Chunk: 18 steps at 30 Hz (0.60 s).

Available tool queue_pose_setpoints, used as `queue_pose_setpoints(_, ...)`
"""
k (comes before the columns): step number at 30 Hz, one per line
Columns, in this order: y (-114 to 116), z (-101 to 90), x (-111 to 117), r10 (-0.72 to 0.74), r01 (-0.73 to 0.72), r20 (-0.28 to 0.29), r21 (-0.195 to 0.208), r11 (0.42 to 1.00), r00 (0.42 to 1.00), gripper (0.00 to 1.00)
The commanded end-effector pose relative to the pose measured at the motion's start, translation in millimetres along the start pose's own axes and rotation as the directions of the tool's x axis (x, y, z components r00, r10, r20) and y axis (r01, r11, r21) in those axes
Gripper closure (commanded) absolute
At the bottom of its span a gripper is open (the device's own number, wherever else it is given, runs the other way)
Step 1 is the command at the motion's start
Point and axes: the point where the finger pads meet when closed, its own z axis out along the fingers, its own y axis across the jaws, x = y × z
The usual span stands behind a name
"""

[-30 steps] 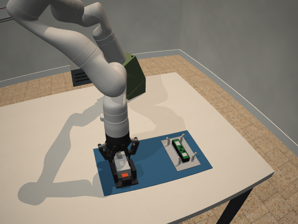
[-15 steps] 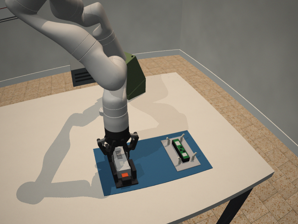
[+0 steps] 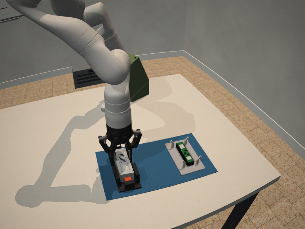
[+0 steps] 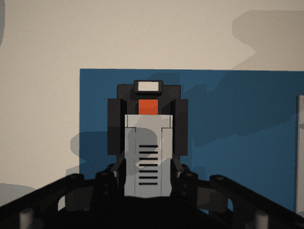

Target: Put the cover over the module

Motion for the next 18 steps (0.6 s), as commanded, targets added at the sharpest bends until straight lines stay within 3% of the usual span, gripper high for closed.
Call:
queue_pose_setpoints(1, -0.6, -13.2, -4.8, 0.000, 0.000, 0.015, 0.000, 1.000, 1.000, 1.00)
queue_pose_setpoints(18, 0.2, -15.4, -4.0, -0.001, 0.001, 0.013, 0.000, 1.000, 1.000, 0.99)
